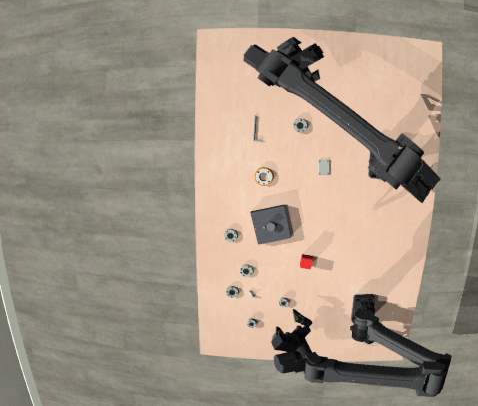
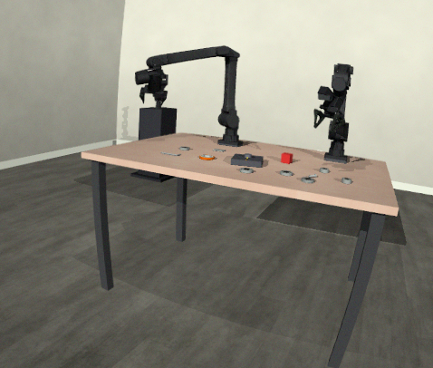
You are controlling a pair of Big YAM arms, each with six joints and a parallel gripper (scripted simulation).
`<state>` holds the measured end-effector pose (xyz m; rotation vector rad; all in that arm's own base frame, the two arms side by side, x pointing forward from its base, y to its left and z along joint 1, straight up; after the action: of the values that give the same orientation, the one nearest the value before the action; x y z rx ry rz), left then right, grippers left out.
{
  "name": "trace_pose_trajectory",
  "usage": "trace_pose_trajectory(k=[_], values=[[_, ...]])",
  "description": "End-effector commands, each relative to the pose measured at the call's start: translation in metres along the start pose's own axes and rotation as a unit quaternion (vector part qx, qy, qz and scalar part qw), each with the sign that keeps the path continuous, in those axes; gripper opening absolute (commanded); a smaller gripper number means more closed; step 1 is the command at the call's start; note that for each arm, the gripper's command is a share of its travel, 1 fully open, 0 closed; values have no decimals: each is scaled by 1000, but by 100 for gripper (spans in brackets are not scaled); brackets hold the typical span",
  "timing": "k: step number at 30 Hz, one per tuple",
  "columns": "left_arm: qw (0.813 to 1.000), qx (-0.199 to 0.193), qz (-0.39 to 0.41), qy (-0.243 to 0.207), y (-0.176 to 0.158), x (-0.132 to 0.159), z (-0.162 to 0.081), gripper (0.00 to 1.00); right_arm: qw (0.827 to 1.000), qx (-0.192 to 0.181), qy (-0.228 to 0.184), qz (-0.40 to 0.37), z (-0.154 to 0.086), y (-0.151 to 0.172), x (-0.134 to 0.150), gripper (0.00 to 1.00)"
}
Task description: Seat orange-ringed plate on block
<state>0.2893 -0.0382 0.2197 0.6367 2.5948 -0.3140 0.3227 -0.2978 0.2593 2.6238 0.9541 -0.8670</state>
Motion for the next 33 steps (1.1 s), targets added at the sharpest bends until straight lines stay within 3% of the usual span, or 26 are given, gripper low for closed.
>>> trace_pose_trajectory(k=[1, 18, 21, 26, 30, 33], values=[[1000, -1, 1, -4, 0, -3, -2, 100, 1000, -4, 1, 3, -3, 1, -2, 100], [1000, -1, 1, -4, 0, -3, -2, 100, 1000, -4, 1, 3, -3, 1, -2, 100], [999, -5, -31, -8, -3, 6, 6, 100, 1000, -15, 2, -27, -4, -9, 2, 100], [990, -52, -126, -44, 1, 21, 28, 100, 987, -76, -5, -142, -3, -39, 17, 100], [983, -81, -151, -59, 3, 31, 41, 100, 969, -127, -12, -214, -2, -67, 29, 100], [979, -94, -161, -78, 6, 22, 38, 100, 956, -151, -16, -250, -1, -80, 34, 100]])
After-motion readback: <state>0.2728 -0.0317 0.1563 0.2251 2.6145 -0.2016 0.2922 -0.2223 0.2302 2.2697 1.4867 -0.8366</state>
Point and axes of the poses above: on each arm, the point where the finger pads meet when closed, its own z axis out along the fingers, its own y axis across the jaws, x = y × z, the point moved 6 cm from there along -z, back along the fingers, and after that the axes turned 8 degrees about -z, right-handed, at the moved point
